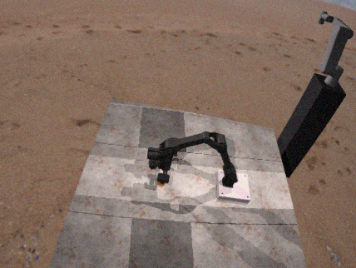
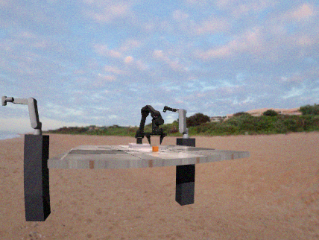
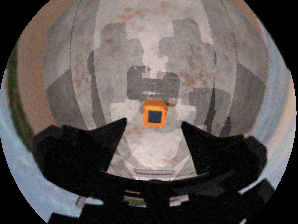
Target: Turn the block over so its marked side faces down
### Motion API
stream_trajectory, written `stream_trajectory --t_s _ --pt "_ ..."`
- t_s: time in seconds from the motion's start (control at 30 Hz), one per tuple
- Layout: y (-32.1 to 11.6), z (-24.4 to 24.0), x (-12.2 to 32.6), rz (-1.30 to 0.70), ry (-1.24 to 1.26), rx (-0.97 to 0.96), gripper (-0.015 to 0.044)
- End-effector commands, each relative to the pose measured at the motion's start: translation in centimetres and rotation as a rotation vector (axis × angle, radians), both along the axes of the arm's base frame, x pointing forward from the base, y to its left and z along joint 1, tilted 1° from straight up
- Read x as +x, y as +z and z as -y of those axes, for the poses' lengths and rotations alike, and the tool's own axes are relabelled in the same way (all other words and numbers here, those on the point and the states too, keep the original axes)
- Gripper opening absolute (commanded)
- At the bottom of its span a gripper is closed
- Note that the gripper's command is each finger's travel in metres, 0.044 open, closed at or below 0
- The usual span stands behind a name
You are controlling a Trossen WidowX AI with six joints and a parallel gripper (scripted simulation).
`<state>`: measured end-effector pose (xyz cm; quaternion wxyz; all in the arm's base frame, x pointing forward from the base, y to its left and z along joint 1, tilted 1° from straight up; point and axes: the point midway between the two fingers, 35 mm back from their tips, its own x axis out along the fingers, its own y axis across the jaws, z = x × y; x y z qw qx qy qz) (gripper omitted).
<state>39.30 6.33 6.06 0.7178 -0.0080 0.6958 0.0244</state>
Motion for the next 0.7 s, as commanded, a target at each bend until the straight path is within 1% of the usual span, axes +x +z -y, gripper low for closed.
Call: stream_trajectory --t_s 0.0,0.6,0.67 --pt "-0.7 0.0 0.0 0.000 0.006 -0.004 0.0440" --pt "-3.4 0.0 0.1 0.000 0.006 -0.004 0.0440" --pt "-3.4 0.0 0.1 0.000 0.006 -0.004 0.0387"
